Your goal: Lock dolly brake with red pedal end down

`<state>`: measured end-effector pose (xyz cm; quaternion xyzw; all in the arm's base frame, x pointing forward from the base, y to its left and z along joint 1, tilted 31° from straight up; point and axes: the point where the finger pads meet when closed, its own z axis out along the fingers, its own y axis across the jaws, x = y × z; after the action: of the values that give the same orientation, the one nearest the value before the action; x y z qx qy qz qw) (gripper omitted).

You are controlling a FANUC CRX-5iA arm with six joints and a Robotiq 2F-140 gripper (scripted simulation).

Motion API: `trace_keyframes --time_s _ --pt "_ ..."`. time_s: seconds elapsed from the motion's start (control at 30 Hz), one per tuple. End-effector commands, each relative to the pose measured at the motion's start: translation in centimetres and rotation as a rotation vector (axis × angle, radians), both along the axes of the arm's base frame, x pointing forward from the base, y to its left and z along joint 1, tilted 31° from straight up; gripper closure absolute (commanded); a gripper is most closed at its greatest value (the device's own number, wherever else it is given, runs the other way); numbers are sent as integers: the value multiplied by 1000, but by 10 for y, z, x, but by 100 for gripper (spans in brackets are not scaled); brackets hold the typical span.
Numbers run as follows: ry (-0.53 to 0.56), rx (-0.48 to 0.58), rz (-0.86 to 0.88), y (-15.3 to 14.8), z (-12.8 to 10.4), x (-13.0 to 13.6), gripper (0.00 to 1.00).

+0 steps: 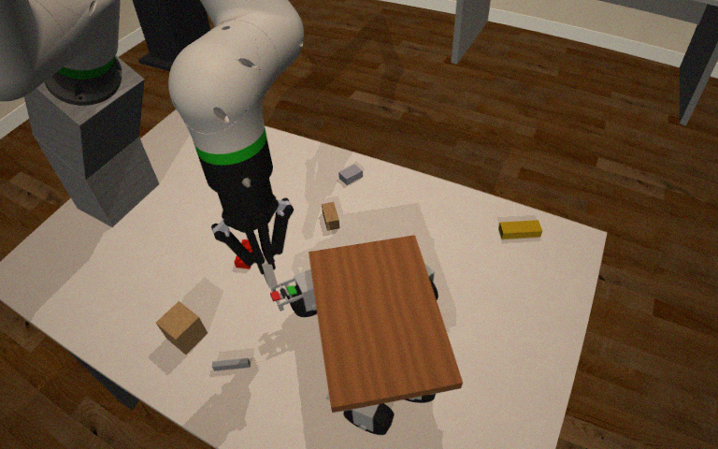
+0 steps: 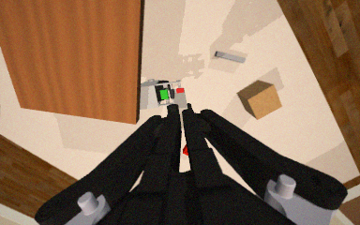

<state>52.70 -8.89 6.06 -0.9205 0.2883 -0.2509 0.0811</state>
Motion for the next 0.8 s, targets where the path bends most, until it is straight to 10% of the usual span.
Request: trace_keyframes --time_s 0.0,0.77 --pt "0 0 0 0 -8 6 100" --pt "0 0 0 0 -32 21 100"
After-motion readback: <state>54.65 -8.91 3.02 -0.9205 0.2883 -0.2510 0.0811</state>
